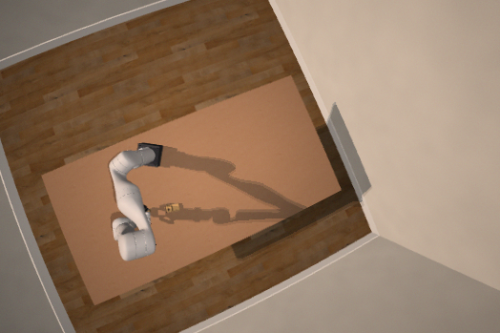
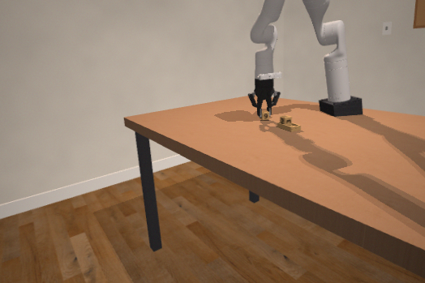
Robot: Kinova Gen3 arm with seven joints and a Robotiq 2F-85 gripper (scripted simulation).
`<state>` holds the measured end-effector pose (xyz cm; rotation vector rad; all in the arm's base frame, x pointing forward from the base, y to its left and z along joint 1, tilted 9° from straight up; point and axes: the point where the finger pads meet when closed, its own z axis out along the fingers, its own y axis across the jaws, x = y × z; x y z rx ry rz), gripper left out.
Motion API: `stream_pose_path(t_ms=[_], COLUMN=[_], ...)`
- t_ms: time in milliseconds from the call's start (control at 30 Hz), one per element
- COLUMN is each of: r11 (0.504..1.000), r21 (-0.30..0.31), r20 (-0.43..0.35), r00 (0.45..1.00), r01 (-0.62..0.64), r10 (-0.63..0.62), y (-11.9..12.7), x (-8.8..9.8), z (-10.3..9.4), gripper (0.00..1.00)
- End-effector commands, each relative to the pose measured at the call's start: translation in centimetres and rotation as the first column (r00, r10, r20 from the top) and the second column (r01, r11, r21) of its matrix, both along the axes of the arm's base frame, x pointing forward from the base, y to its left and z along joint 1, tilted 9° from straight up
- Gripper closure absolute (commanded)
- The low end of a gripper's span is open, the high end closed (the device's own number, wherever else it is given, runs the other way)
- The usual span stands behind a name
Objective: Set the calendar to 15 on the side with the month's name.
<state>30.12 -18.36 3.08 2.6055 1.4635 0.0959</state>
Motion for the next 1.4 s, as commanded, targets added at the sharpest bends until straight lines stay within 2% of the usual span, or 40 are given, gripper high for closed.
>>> stream_pose_path(t_ms=[0,1367], r11=[1.0,1.0], r21=[0.0,0.0], r20=[0.001,0.001], r00=[1.0,1.0], r01=[0.0,0.0], r10=[0.0,0.0], y=[-0.01,-0.05], x=[0.03,0.07], z=[0.04,-0.33], gripper=[0.72,0.72])
